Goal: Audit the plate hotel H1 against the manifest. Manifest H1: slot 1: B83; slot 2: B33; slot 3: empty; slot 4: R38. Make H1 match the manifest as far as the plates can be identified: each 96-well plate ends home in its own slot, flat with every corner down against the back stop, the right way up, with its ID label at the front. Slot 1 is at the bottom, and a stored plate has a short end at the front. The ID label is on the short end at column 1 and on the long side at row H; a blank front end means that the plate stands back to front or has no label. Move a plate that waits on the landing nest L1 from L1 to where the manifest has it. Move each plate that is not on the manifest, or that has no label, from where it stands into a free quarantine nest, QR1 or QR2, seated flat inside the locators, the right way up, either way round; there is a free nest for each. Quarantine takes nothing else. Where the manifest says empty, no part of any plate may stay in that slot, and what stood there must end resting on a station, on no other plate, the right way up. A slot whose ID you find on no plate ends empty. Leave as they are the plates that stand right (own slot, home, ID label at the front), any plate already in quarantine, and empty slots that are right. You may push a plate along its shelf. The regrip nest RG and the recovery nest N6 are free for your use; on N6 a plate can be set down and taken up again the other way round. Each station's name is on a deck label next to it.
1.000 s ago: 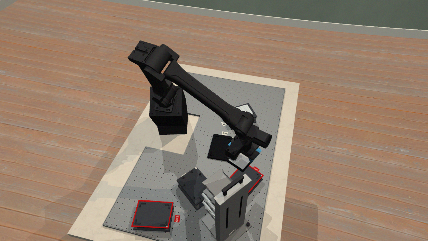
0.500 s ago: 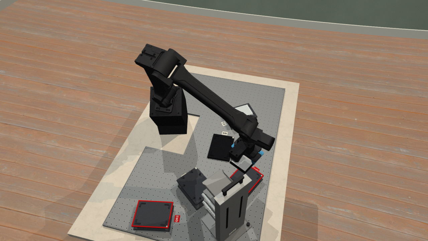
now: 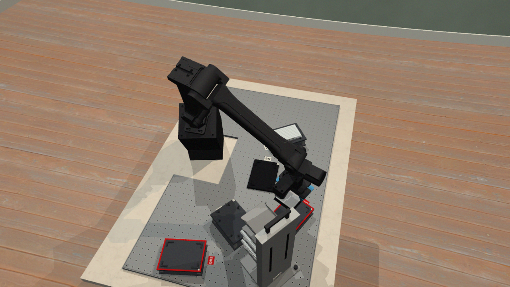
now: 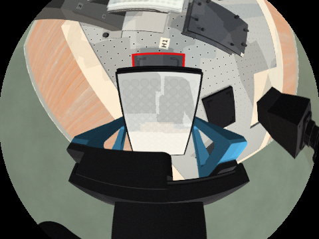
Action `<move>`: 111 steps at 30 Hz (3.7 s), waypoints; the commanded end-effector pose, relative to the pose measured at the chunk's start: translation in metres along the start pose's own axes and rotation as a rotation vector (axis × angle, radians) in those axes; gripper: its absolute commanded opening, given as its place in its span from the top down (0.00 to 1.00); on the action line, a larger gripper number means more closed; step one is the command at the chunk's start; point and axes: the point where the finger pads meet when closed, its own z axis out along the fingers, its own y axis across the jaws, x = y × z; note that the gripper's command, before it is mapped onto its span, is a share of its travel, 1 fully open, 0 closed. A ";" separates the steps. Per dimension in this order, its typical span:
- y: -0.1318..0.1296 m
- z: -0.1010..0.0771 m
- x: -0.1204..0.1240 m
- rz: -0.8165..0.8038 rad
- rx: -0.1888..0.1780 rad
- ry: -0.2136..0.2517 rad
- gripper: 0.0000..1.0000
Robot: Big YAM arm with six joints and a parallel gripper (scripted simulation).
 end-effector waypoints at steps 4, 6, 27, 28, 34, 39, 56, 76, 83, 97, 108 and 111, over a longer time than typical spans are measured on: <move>0.013 0.010 -0.005 0.004 -0.024 -0.001 0.14; 0.010 0.017 -0.005 0.002 -0.019 -0.001 0.14; 0.016 0.066 -0.006 0.006 -0.029 -0.002 0.14; 0.017 0.068 -0.006 0.006 -0.031 -0.002 0.14; 0.033 0.049 -0.005 0.011 -0.080 0.004 0.14; 0.009 0.071 0.003 -0.011 -0.021 0.002 0.14; 0.015 0.061 0.000 0.004 -0.036 0.002 0.14; 0.017 0.081 -0.005 0.006 -0.031 -0.002 0.14; 0.017 0.085 -0.004 0.005 -0.032 -0.001 0.14; 0.012 0.095 -0.005 0.003 -0.023 -0.002 0.14; 0.018 0.100 -0.006 0.007 -0.032 -0.002 0.14; 0.012 0.103 -0.005 0.003 -0.023 -0.003 0.14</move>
